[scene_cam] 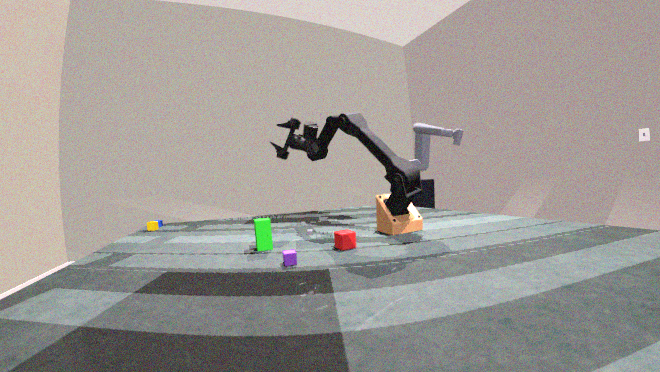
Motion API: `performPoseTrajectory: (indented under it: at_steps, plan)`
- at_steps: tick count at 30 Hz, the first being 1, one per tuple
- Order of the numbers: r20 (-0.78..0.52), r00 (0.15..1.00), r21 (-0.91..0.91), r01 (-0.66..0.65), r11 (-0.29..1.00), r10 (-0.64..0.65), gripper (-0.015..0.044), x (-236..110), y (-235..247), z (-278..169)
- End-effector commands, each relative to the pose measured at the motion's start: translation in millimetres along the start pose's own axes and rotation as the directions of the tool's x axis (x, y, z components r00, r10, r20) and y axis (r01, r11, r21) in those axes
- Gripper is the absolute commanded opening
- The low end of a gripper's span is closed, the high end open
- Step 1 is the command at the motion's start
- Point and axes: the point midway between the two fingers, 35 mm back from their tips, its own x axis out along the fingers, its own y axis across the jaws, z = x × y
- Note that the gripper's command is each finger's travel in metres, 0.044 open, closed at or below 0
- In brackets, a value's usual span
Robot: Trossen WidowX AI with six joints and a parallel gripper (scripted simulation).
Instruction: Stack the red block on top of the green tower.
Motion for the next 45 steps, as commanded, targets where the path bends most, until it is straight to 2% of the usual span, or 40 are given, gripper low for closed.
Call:
performPoseTrajectory:
  at_steps: [1, 2, 11, 18, 24, 33, 39, 45]
  plan:
    - [0.000, 1.000, -0.005, 0.005, 1.000, -0.005, 0.0426, 0.7, -0.5, -1.3]
    - [0.001, 1.000, -0.022, 0.021, 1.000, -0.021, 0.0440, 2.7, -2.0, -5.2]
    - [-0.004, 0.952, -0.318, 0.288, 0.903, -0.305, 0.0440, 19.2, -34.0, -81.5]
    - [-0.016, 0.855, -0.548, 0.426, 0.720, -0.518, 0.0440, 6.3, -62.2, -146.8]
    - [-0.027, 0.733, -0.725, 0.453, 0.518, -0.680, 0.0440, -22.9, -85.0, -202.5]
    - [-0.038, 0.494, -0.922, 0.319, 0.222, -0.869, 0.0440, -94.6, -111.9, -279.5]
    - [-0.037, 0.307, -0.988, 0.131, 0.081, -0.951, 0.0440, -157.7, -122.2, -323.3]
    - [-0.022, 0.110, -0.995, -0.099, 0.011, -0.994, 0.0440, -228.1, -125.7, -353.7]
